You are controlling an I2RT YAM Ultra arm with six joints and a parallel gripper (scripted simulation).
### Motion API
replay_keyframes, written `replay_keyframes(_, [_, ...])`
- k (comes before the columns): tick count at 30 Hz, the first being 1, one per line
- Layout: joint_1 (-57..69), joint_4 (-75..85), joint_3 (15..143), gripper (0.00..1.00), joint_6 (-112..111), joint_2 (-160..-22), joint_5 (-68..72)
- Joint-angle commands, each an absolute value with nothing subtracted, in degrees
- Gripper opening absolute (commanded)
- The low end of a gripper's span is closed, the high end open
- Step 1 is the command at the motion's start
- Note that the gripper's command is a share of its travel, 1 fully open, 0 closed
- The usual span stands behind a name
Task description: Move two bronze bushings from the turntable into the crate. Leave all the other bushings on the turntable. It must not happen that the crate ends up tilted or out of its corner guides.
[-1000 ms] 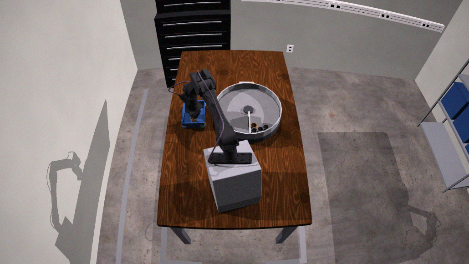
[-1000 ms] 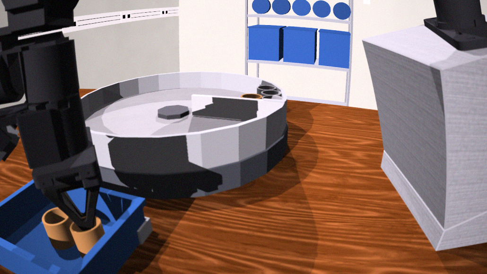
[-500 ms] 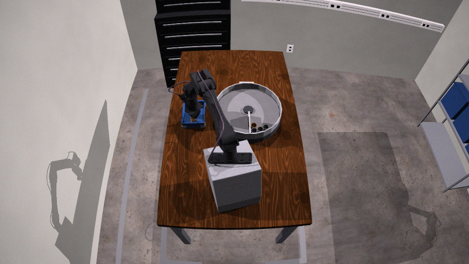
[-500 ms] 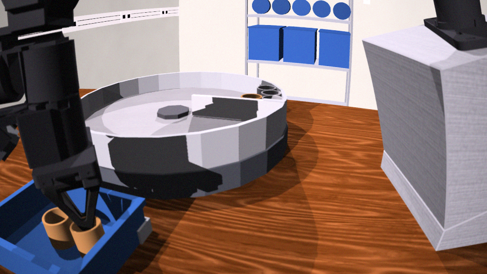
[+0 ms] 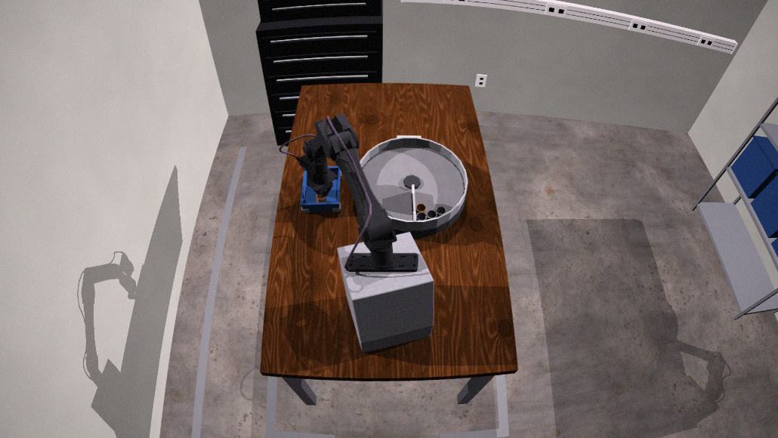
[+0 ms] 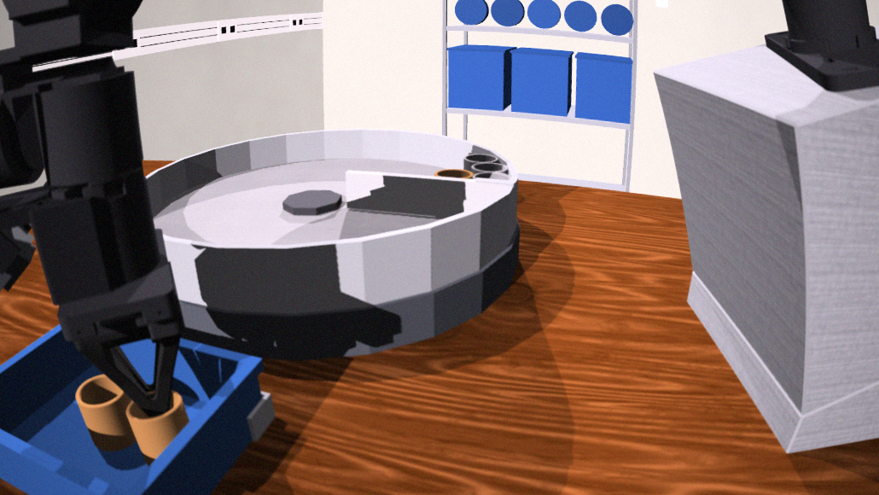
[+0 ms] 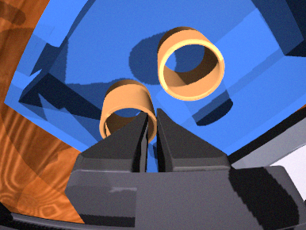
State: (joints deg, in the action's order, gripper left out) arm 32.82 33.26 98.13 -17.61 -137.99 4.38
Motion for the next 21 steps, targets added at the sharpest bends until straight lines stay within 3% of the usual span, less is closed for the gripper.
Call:
replay_keyframes(1, [32.7,34.2,101.1,0.00,-18.2,-137.2,3.8])
replay_keyframes(21, [32.7,34.7,102.4,0.00,-18.2,-137.2,3.8])
